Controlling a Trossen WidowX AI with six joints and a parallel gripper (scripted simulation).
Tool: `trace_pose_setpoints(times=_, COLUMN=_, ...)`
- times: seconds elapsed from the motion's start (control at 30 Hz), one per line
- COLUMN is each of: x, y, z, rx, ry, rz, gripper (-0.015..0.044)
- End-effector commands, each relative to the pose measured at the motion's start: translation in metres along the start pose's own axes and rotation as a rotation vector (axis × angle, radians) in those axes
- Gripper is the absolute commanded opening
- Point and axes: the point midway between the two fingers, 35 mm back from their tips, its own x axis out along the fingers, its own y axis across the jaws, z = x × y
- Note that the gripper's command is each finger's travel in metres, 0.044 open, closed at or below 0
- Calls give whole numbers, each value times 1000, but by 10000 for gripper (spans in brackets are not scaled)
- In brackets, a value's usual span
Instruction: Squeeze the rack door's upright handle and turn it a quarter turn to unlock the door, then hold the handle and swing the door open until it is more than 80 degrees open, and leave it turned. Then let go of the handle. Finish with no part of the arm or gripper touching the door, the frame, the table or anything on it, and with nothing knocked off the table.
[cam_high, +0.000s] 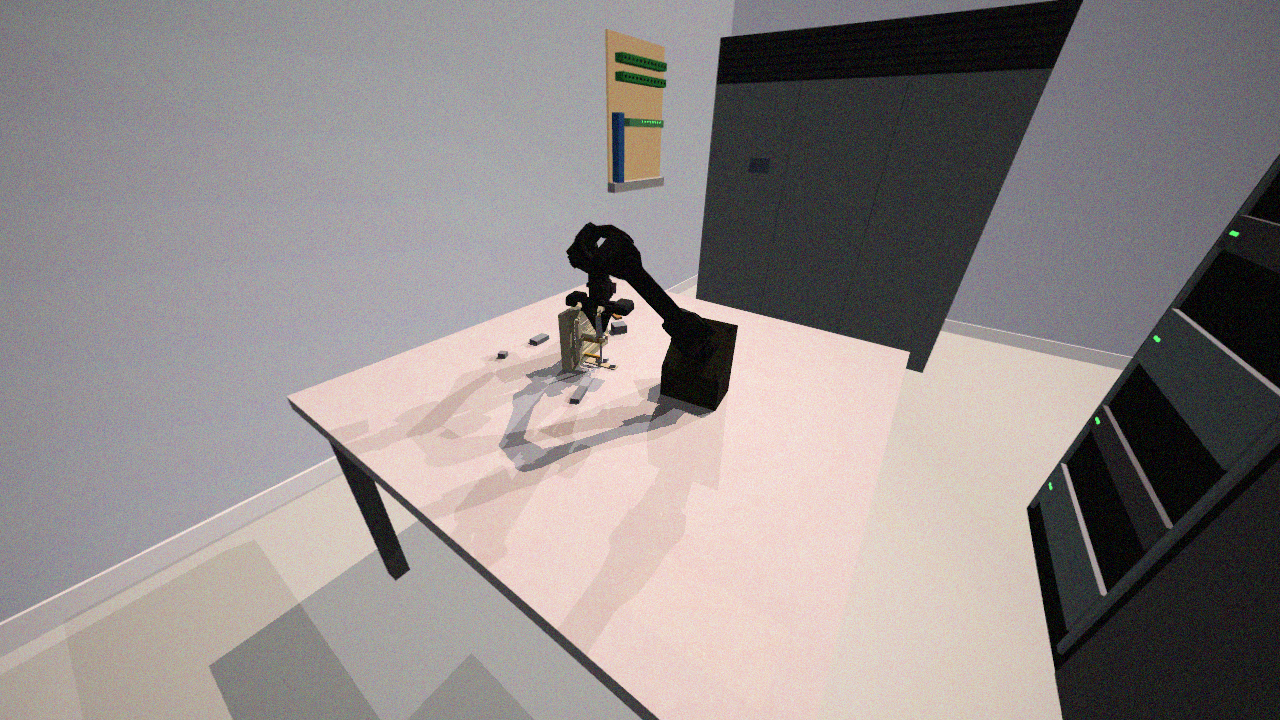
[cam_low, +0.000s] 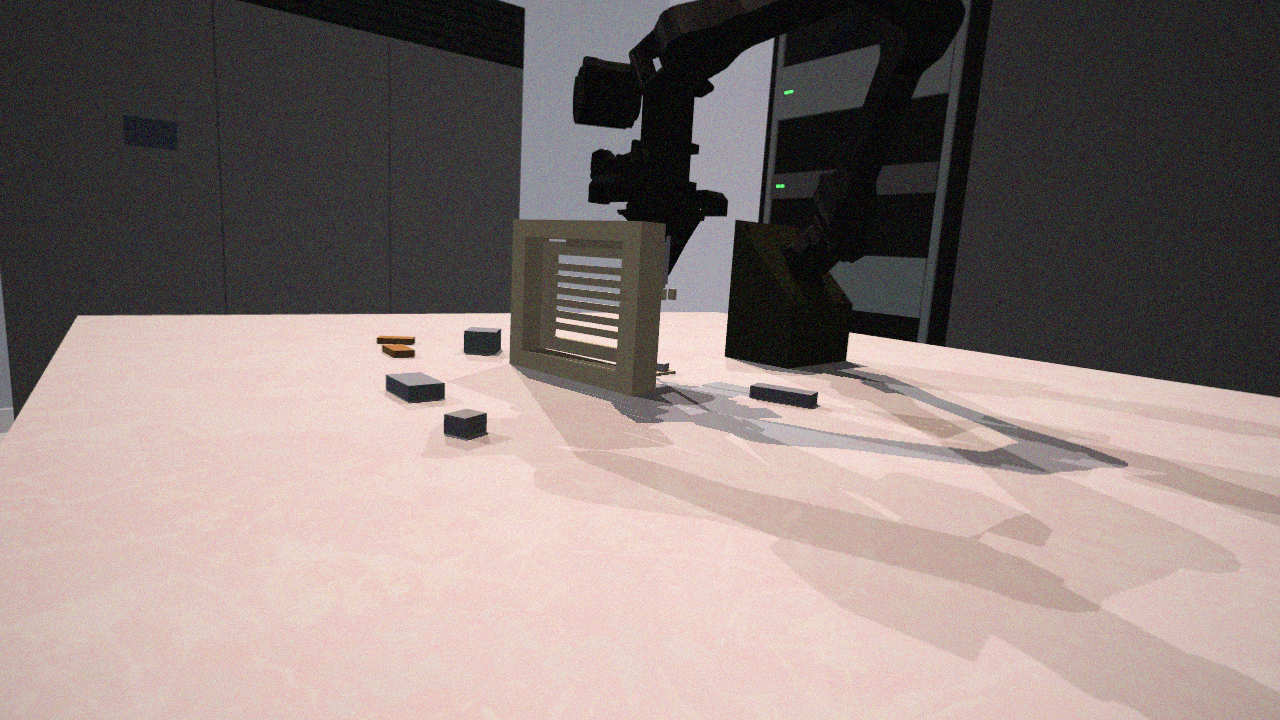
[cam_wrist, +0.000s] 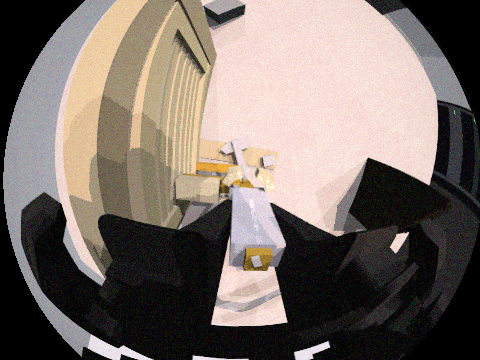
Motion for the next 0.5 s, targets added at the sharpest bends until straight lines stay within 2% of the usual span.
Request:
trace_pose_setpoints(times=0.0, x=0, y=-5, z=2, rx=-85, ry=-6, rz=-1, gripper=8)
trace_pose_setpoints(times=0.47, x=0, y=-22, z=12, rx=-325, ry=-7, rz=-3, gripper=8)
